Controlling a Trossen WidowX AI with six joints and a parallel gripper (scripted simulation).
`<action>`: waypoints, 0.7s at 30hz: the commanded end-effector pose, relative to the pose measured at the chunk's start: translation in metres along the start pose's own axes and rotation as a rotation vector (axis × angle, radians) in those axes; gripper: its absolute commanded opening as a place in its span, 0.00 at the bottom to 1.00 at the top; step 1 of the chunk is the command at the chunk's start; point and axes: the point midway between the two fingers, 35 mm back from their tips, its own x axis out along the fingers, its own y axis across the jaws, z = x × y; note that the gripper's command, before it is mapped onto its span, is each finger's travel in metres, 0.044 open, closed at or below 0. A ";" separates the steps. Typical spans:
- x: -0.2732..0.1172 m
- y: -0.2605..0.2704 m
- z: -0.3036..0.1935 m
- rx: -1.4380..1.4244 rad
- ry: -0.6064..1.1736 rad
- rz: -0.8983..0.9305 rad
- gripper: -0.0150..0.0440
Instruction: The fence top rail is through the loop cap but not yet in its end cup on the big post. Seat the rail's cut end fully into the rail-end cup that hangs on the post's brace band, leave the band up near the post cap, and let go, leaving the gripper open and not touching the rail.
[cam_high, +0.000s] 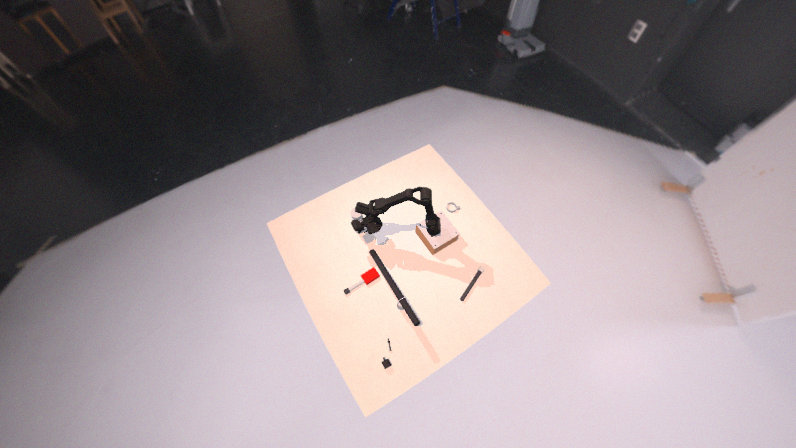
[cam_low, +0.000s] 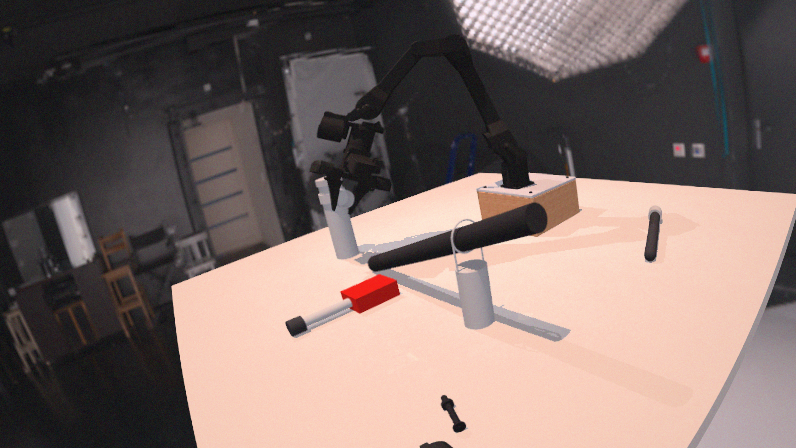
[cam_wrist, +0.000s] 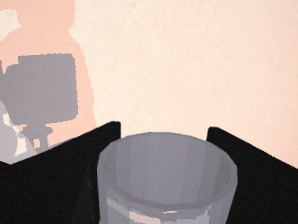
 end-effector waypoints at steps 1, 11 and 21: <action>0.000 0.000 0.000 -0.001 0.000 0.000 0.25; 0.000 0.000 0.000 -0.001 0.000 0.000 0.52; -0.016 -0.011 0.019 -0.002 -0.002 0.001 0.97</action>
